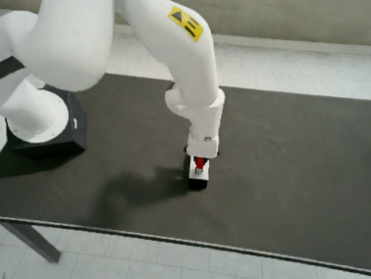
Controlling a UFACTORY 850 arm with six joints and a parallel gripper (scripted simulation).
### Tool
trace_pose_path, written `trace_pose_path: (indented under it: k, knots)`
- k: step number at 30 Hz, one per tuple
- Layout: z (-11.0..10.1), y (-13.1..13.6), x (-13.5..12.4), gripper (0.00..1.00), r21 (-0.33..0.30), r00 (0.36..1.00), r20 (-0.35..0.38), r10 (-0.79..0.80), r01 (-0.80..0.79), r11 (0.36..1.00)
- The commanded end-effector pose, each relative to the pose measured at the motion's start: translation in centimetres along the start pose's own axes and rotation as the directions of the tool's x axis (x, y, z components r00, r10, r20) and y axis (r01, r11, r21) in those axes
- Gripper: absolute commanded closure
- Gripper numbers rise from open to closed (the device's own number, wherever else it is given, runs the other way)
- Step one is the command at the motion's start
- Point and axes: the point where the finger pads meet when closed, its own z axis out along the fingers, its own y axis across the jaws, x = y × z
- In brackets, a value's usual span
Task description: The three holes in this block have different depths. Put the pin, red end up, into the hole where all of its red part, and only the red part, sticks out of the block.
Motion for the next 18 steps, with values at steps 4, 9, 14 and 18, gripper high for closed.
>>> trace_pose_path:
  k: [4, 9, 14, 18]
  knots:
    - [-0.07, 0.09, 0.0, 1.0, -0.002, 1.0, 0.0, 0.0, 0.0, 1.0]
    - [0.33, 0.1, 0.0, 1.0, -0.002, 1.0, 0.0, 0.0, 0.0, 1.0]
    - [0.33, 0.1, 0.0, 1.0, -0.002, 1.0, 0.0, 0.0, 0.0, 1.0]
    - [0.33, 0.1, 0.0, 1.0, -0.002, 1.0, 0.0, 0.0, 0.0, 1.0]
